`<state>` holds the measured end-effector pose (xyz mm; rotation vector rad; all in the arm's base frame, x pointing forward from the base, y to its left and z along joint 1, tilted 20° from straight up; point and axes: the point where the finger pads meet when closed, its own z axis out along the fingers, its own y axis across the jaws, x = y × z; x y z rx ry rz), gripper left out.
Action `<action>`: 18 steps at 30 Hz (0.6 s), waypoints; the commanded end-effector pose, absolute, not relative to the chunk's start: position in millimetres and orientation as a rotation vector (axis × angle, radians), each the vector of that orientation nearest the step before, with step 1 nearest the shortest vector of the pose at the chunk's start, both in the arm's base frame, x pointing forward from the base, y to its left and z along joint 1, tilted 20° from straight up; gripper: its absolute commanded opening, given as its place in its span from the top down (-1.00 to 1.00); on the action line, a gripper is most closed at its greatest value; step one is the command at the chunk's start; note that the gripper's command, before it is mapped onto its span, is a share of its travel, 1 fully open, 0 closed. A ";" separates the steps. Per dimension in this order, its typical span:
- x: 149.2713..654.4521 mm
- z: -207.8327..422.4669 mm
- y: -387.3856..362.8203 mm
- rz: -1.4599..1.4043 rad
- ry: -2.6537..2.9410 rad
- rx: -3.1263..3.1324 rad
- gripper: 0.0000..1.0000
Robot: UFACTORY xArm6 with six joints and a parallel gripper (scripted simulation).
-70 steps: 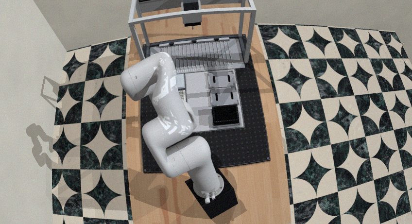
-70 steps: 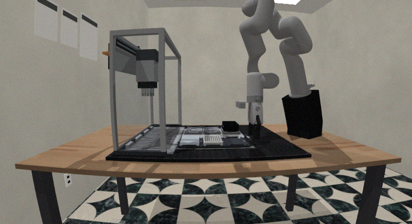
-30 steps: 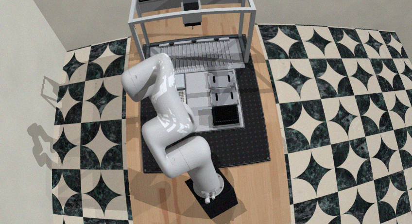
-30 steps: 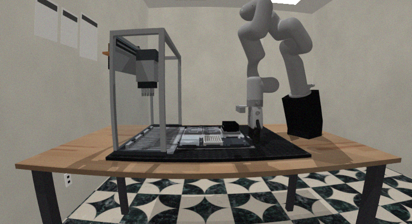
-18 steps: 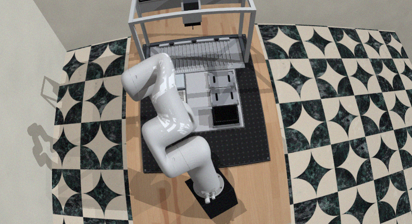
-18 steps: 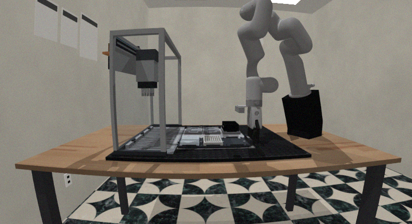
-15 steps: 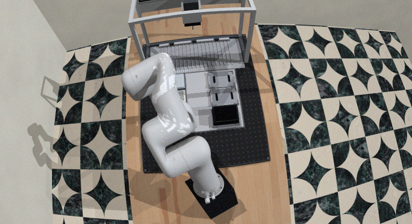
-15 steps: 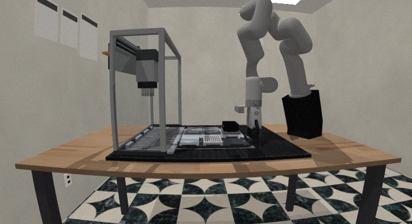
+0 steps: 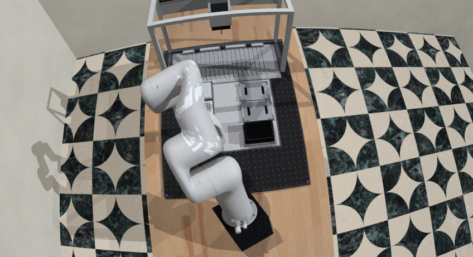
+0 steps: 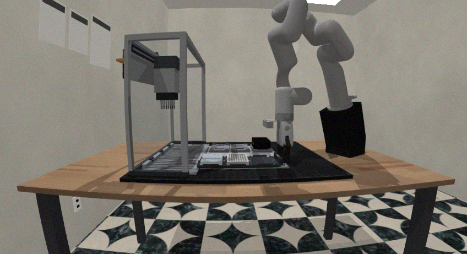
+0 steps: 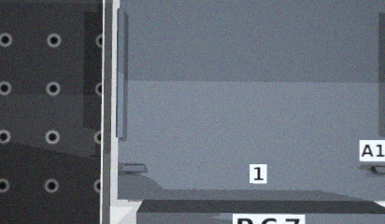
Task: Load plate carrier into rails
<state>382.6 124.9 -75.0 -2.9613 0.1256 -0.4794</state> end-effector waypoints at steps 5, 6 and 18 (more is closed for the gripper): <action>391.4 -71.7 124.2 -0.482 0.126 -2.960 -0.63; 391.4 -71.7 124.2 -0.482 0.126 -2.960 -0.63; 402.8 -67.9 123.0 -0.482 0.126 -2.960 -0.63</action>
